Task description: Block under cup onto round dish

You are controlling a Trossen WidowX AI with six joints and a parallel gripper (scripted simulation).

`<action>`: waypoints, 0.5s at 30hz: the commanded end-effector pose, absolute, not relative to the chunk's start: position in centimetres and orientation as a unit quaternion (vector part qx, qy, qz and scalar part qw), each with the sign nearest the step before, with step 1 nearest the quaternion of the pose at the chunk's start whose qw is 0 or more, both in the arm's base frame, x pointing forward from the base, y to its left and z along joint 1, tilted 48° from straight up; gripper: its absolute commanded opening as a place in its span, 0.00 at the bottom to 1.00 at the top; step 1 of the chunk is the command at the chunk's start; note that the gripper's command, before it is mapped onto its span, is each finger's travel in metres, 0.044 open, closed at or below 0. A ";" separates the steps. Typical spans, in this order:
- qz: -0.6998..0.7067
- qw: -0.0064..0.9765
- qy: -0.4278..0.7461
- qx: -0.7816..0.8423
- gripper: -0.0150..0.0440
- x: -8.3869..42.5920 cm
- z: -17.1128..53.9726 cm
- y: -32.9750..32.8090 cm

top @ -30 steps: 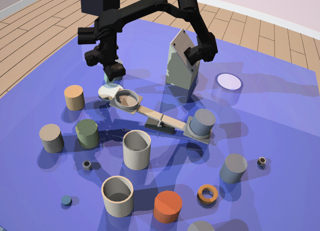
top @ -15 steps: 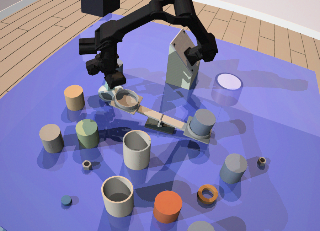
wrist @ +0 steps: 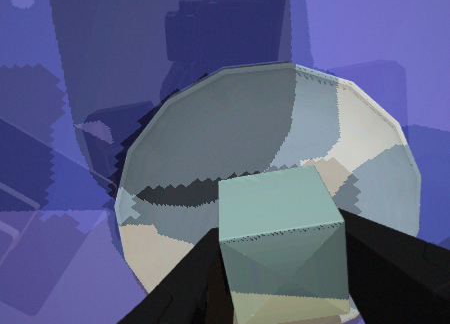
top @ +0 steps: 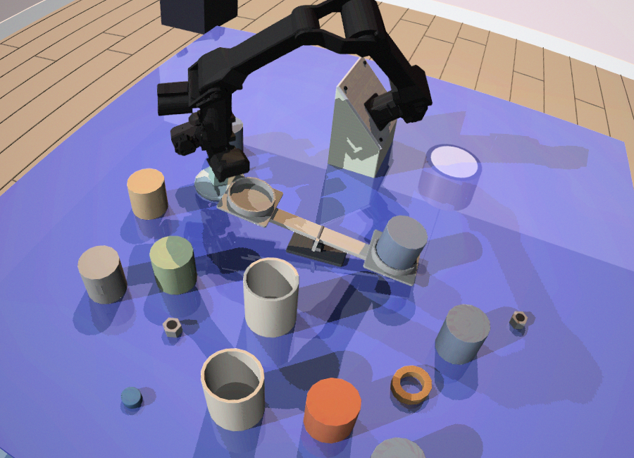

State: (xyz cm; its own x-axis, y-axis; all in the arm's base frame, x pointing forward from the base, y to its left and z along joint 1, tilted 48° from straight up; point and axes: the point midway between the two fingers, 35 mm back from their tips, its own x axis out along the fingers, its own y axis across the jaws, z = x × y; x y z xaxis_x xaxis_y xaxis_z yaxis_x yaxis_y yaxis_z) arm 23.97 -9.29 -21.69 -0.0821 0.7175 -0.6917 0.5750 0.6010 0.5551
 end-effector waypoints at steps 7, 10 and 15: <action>0.069 0.515 0.732 0.441 0.83 24.0 -21.7 -9.3; 0.069 0.514 0.732 0.441 0.97 24.0 -21.5 -9.5; 0.069 0.513 0.732 0.443 1.00 24.4 -17.8 -13.3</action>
